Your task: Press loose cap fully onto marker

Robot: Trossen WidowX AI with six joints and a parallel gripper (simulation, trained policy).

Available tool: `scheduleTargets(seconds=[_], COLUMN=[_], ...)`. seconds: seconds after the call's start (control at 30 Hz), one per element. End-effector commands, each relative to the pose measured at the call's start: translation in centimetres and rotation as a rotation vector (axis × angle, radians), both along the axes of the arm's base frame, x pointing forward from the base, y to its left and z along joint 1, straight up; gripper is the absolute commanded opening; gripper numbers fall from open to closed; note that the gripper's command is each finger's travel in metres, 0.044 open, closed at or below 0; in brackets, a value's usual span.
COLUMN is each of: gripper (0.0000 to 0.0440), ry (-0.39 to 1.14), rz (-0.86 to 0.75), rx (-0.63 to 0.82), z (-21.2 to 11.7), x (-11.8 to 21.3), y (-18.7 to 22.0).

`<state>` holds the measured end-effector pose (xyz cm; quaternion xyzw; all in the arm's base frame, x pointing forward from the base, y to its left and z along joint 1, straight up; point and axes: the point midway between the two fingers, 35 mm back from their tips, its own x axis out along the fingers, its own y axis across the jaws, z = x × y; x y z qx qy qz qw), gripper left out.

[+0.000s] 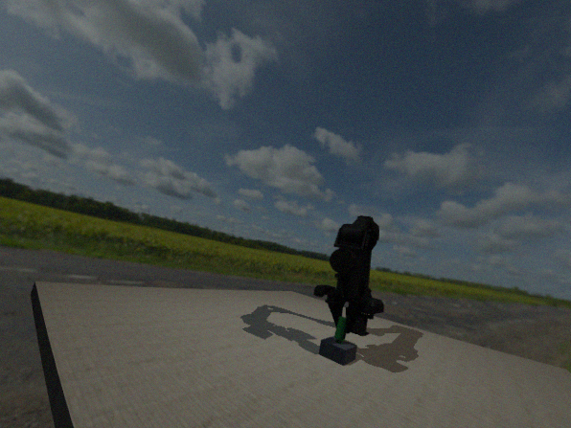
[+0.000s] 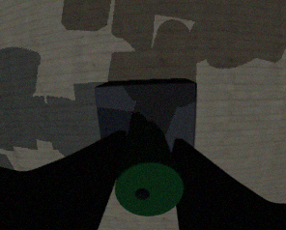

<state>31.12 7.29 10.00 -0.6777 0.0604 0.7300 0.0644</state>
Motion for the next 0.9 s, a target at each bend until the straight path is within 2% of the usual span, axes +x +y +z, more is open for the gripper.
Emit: scheduleTargets(seconds=[0.0, 0.3, 0.47, 0.53, 0.8, 0.87], gripper=[0.0128, 0.0146, 0.0196, 0.0233, 0.0438, 0.044], ry=[0.029, 0.019, 0.047, 0.05, 0.023, 0.004], rz=[0.011, 0.04, 0.057, 0.063, 0.089, 0.094], rx=[-0.027, -0.027, -0.009, -0.003, 0.019, 0.026], z=[-1.9, -1.9, -1.7, -1.4, -0.6, -0.2], x=[0.1, 0.1, -1.0, -1.4, -2.0, -1.9], y=[-0.7, -0.8, -0.7, -0.6, -0.5, -0.4])
